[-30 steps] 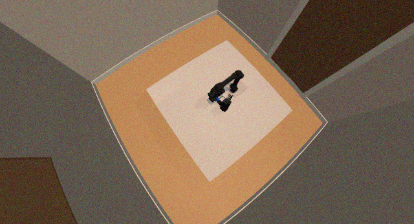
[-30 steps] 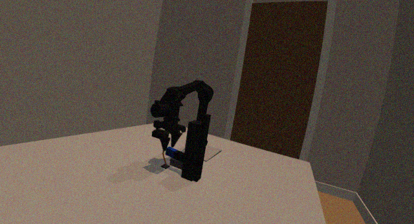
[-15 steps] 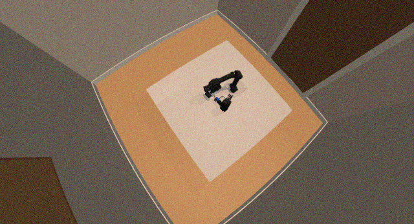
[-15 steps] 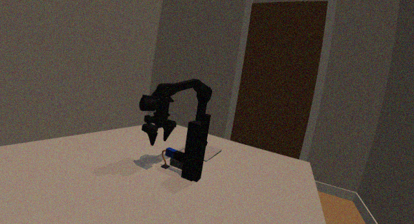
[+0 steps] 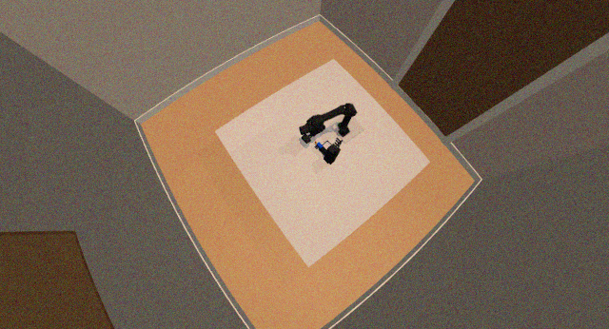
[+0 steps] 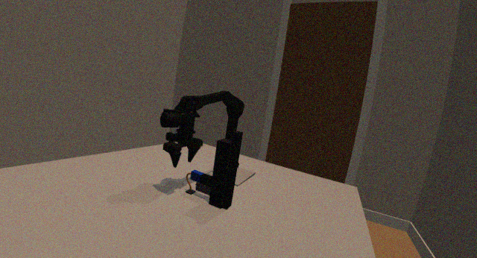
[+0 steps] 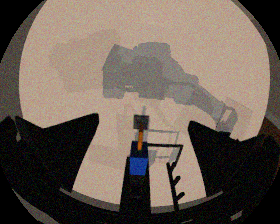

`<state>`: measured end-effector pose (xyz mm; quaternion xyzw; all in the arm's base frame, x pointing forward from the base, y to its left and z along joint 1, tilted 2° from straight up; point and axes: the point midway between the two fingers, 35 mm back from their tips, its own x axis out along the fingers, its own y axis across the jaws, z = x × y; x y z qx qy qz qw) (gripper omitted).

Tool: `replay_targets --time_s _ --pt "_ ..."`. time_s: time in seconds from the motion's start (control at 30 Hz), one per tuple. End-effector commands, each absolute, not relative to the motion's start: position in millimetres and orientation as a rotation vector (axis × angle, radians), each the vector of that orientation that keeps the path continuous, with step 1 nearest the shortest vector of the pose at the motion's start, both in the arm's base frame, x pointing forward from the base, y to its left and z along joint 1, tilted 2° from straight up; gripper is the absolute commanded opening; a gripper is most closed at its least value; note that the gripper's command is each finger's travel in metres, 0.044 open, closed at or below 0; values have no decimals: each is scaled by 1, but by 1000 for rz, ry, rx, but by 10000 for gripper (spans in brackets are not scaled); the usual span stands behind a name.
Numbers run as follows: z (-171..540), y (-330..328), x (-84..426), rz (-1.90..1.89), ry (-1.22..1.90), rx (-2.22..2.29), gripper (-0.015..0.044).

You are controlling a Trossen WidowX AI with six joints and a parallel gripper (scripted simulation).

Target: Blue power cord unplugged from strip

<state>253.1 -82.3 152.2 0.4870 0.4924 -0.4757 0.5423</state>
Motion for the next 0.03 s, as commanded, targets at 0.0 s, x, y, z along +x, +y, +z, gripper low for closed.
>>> replay_targets --time_s 0.0 --pt "152 -82 253 -1125 1173 1157 440"
